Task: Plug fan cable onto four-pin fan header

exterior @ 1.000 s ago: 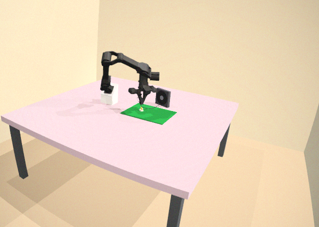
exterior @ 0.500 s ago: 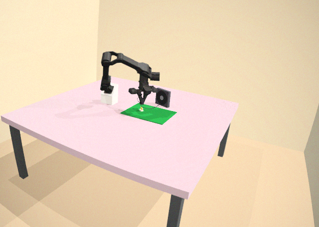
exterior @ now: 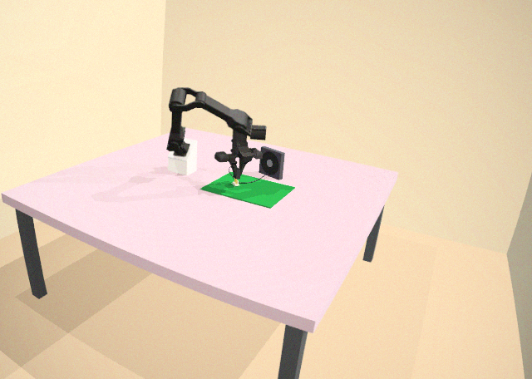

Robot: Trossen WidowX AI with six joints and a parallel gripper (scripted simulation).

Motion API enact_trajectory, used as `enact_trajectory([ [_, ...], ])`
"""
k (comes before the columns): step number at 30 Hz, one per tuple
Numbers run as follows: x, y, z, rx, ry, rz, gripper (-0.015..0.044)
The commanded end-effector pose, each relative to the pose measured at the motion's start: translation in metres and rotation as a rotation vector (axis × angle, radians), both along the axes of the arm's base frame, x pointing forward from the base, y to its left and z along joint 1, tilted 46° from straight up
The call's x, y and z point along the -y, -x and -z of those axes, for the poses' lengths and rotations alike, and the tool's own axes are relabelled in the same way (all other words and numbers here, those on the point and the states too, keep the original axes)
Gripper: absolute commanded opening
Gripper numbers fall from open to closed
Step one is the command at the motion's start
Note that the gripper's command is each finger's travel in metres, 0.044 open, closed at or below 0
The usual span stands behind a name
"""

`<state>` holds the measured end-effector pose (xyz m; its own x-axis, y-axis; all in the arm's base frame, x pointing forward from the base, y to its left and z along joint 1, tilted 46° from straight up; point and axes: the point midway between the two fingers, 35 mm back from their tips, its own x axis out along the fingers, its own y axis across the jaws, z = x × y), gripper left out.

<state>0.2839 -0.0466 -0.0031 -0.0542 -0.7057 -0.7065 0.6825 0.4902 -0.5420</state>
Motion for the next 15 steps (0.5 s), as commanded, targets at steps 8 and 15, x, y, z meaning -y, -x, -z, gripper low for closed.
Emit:
enact_trajectory([
  [8, 0.0006, 0.0037, 0.0030, -0.013, 0.005, -0.006, 0.0000],
  [15, 0.0001, 0.0049, 0.0034, -0.012, 0.005, -0.005, 0.0000],
])
